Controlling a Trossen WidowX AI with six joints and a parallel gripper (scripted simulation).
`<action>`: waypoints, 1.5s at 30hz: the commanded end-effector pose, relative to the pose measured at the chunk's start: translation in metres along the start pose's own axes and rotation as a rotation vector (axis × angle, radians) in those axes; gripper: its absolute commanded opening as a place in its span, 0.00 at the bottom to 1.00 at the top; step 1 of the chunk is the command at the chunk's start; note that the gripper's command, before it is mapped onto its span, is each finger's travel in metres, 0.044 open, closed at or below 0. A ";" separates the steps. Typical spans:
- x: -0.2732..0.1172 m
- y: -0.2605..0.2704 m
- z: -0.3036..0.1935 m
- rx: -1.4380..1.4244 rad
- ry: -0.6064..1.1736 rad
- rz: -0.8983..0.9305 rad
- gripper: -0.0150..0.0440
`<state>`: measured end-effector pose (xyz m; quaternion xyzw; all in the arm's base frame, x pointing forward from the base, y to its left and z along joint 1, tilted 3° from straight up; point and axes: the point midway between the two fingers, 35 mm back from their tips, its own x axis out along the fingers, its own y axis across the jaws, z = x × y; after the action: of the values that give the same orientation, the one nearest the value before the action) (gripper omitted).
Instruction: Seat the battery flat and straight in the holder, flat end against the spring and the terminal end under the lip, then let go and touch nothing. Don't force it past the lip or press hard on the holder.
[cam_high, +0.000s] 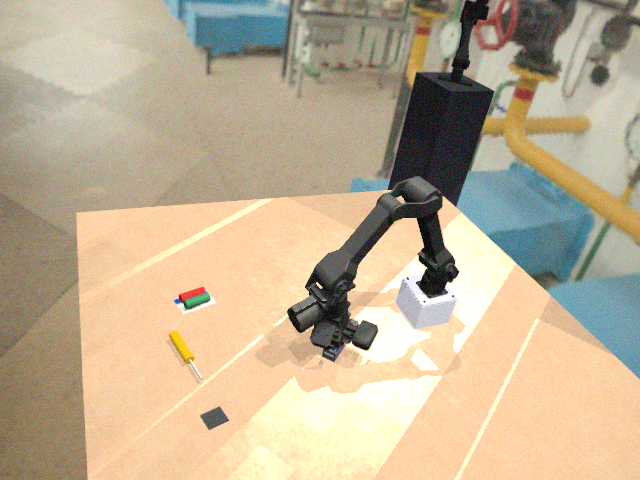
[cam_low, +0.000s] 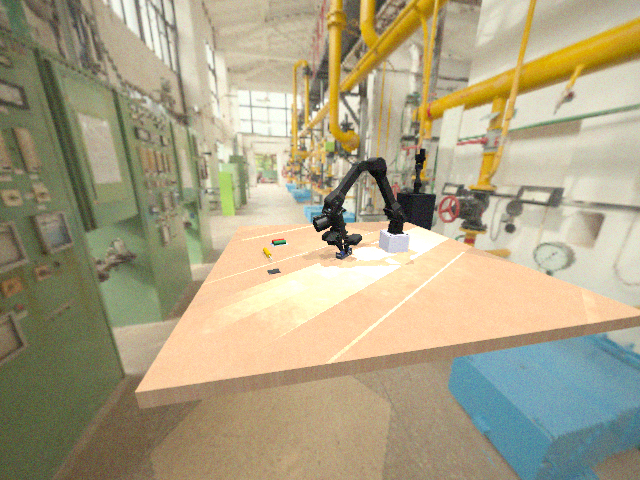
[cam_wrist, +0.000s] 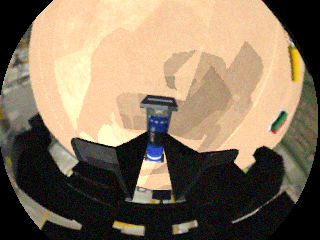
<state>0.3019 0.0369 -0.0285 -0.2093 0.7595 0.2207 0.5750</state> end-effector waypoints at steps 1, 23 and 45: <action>0.000 -0.001 0.005 -0.006 -0.050 -0.001 0.38; 0.004 -0.001 0.001 -0.025 -0.170 0.000 0.38; 0.006 -0.001 -0.004 -0.033 -0.196 -0.003 0.38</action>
<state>0.2984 0.0336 -0.0345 -0.1980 0.7001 0.2480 0.6397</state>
